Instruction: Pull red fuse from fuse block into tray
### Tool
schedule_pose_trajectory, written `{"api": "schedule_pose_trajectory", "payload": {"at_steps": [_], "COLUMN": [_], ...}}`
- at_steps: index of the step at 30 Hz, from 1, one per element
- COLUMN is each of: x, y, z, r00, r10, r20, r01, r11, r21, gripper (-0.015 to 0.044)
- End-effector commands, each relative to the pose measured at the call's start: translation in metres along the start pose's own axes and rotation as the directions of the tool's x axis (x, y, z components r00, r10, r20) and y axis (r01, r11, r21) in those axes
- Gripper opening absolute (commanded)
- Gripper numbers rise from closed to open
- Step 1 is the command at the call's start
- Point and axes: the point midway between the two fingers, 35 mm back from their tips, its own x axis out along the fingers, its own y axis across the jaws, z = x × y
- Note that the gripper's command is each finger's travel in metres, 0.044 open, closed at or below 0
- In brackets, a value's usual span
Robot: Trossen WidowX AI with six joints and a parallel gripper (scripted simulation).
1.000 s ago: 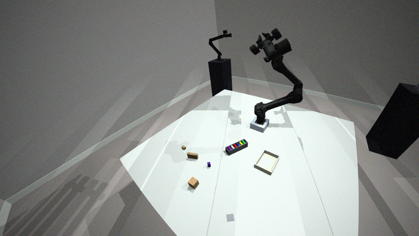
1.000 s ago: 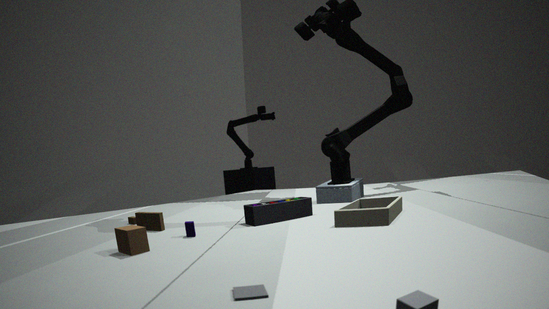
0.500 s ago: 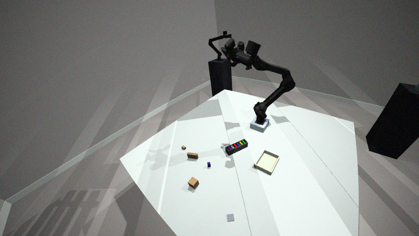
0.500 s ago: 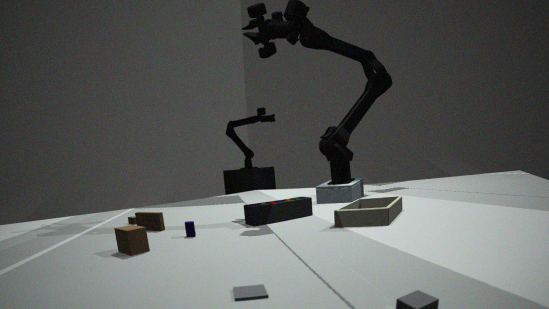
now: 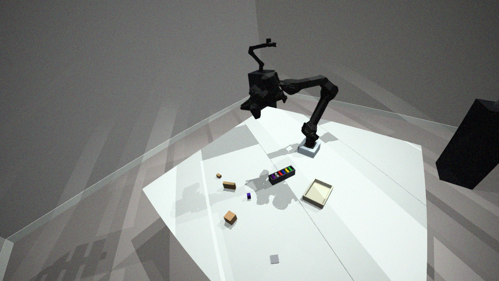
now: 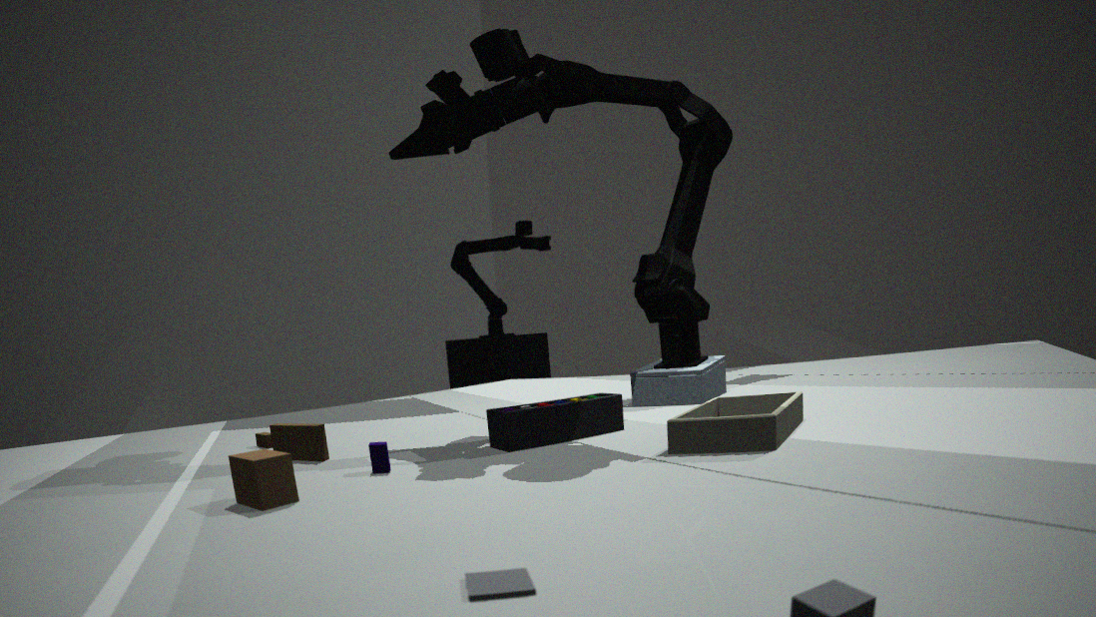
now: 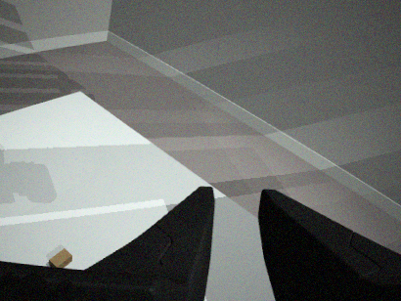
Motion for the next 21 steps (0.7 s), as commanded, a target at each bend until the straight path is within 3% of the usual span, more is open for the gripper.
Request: {"api": "schedule_pose_trajectory", "payload": {"at_steps": [1,6,12,18,21], "x": [0.012,0.01,-0.019,-0.067,-0.072], "y": [0.046,0.105,0.157,0.184,0.185], "z": [-0.04,-0.103,-0.18,-0.251,-0.262], "r00": [0.978,0.872,0.652,0.374,0.311], "r10": [0.137,0.282,0.347,0.28,0.249], "r20": [-0.158,-0.399,-0.674,-0.884,-0.917], "r01": [-0.176,-0.474,-0.75,-0.797,-0.773], "r11": [0.948,0.688,0.168,-0.39,-0.496], "r21": [-0.265,-0.55,-0.64,-0.46,-0.396], "gripper": [0.0074,0.0074,0.0074,0.0074,0.0074]}}
